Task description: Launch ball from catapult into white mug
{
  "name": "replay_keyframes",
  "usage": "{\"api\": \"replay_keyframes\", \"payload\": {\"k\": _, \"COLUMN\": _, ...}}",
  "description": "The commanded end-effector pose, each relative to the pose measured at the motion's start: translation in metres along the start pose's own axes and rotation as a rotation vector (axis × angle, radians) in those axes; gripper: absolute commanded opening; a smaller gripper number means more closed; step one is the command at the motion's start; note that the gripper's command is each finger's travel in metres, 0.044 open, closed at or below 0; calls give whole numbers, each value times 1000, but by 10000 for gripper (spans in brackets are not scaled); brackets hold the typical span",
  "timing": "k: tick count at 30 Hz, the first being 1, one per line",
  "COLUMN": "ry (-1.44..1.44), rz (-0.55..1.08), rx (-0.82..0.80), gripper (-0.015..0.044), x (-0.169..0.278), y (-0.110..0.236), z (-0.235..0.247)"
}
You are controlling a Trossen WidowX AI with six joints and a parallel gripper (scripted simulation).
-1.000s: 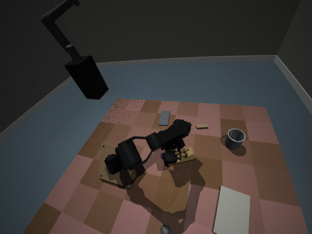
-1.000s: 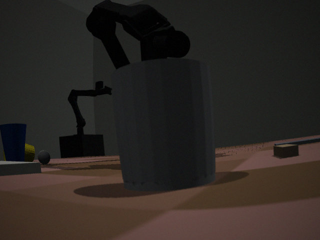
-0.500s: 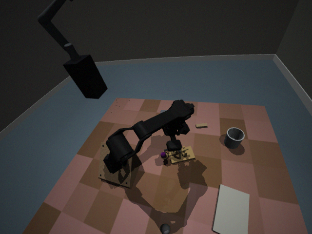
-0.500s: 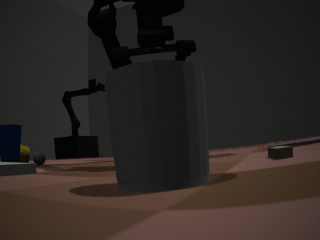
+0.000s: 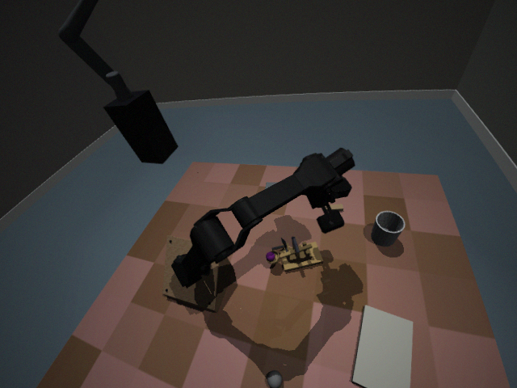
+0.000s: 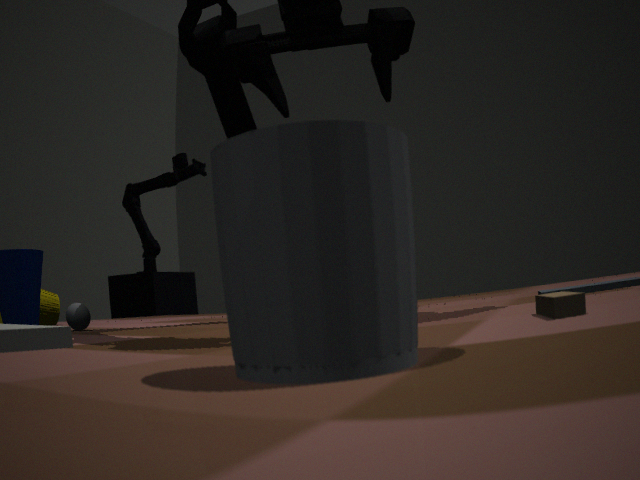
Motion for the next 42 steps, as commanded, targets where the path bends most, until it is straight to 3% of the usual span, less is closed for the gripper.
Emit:
{"api": "replay_keyframes", "payload": {"k": 1, "ry": 5, "rz": -129, "rx": 20, "gripper": 440, "x": -27, "y": 3, "z": -4}}
{"api": "replay_keyframes", "payload": {"k": 14, "ry": -31, "rz": -500, "rx": 137, "gripper": 440, "x": -103, "y": 28, "z": -31}}
{"api": "replay_keyframes", "payload": {"k": 35, "ry": -30, "rz": -502, "rx": 137, "gripper": 440, "x": -106, "y": 27, "z": -30}}
{"api": "replay_keyframes", "payload": {"k": 42, "ry": -30, "rz": -502, "rx": 137, "gripper": 256, "x": -106, "y": 27, "z": -30}}
Point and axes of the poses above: the point midway between the two fingers, 35 mm back from their tips, its own y axis back along the fingers, its own z axis across the jaws, x = y × z, the point moved 10 cm from there along y, back along the fingers, and after that the axes turned 3 degrees about y, right-handed, at the moved point
